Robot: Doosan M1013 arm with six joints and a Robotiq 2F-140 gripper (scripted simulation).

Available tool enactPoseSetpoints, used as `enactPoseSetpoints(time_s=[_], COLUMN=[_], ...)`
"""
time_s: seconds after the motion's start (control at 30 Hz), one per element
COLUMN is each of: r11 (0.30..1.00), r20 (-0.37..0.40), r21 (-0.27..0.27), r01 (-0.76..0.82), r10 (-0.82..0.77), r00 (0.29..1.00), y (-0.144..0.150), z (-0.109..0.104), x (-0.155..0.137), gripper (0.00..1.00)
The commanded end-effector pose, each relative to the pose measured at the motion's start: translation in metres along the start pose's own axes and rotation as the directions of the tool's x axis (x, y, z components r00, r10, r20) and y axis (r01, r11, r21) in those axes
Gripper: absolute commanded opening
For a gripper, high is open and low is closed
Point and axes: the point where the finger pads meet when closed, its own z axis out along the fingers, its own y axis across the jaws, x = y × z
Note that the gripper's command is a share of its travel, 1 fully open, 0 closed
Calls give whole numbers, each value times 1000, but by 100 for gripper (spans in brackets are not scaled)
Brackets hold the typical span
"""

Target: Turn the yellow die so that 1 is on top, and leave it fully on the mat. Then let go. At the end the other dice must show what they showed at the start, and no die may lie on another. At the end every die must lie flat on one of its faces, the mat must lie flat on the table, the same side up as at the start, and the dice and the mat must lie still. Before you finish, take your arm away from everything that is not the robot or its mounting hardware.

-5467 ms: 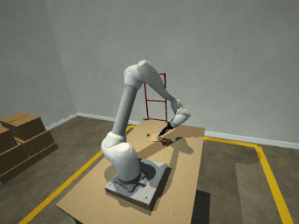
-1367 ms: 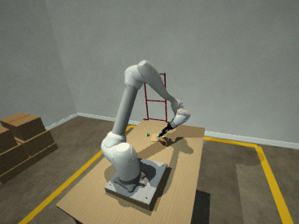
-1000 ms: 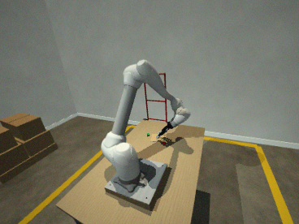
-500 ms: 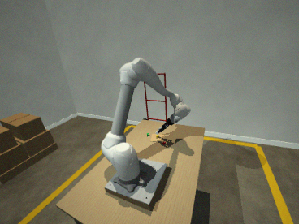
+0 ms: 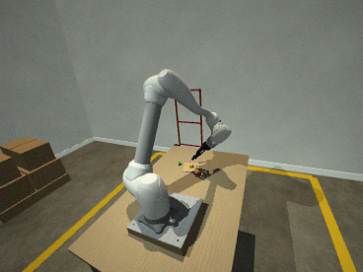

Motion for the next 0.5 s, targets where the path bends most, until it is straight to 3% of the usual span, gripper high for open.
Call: enactPoseSetpoints(time_s=[0.0, 0.27, 0.47], r11=[1000, 1000, 1000], r20=[-31, -252, -256], r21=[-4, 0, 1], r01=[-2, 0, 0], r10=[2, 0, 0], r00=[1000, 968, 967], y=[1, 0, 0], z=[1, 0, 1], x=[0, -4, -8], gripper=[37, 37, 37])
